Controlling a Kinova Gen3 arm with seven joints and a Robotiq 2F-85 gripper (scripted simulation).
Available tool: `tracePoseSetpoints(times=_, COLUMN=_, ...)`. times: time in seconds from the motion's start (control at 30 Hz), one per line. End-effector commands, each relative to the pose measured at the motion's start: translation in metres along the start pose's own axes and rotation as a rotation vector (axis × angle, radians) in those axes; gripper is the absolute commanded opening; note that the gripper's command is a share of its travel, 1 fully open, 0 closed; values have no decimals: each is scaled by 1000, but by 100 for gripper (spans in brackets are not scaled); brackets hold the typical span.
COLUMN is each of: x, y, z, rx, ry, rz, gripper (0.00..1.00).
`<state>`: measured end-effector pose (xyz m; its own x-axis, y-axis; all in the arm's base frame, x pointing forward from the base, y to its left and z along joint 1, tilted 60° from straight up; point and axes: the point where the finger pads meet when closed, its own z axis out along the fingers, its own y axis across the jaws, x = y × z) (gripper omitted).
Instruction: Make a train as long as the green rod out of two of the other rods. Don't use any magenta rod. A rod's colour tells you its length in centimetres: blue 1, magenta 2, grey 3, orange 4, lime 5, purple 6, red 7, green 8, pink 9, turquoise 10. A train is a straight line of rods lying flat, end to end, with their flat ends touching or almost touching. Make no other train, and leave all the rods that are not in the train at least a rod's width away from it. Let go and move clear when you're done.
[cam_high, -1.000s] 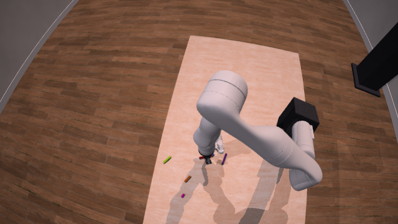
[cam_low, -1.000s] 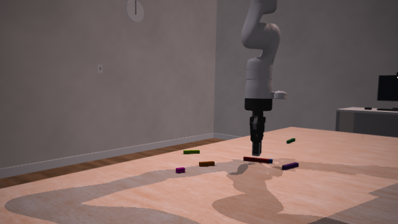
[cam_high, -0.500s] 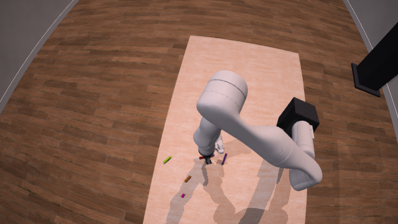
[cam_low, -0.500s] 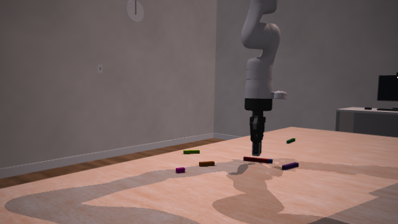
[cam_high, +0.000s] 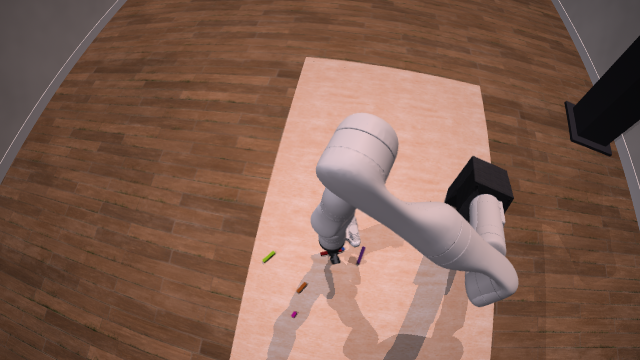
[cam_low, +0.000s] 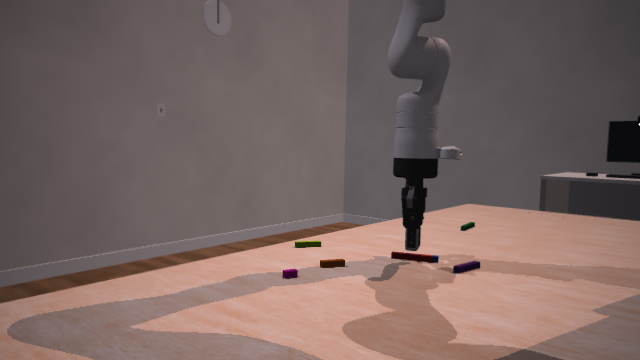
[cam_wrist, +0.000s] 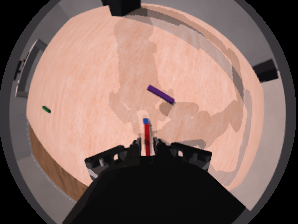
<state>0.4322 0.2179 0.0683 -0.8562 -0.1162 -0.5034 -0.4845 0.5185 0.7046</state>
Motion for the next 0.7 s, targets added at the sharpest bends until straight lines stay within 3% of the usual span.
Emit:
tracePoseSetpoints(times=0.0, x=0, y=1, z=1, rx=-1, ry=-2, rz=10, gripper=24)
tracePoseSetpoints(times=0.67, x=0, y=1, z=16, rx=-1, ry=-2, rz=10, gripper=24)
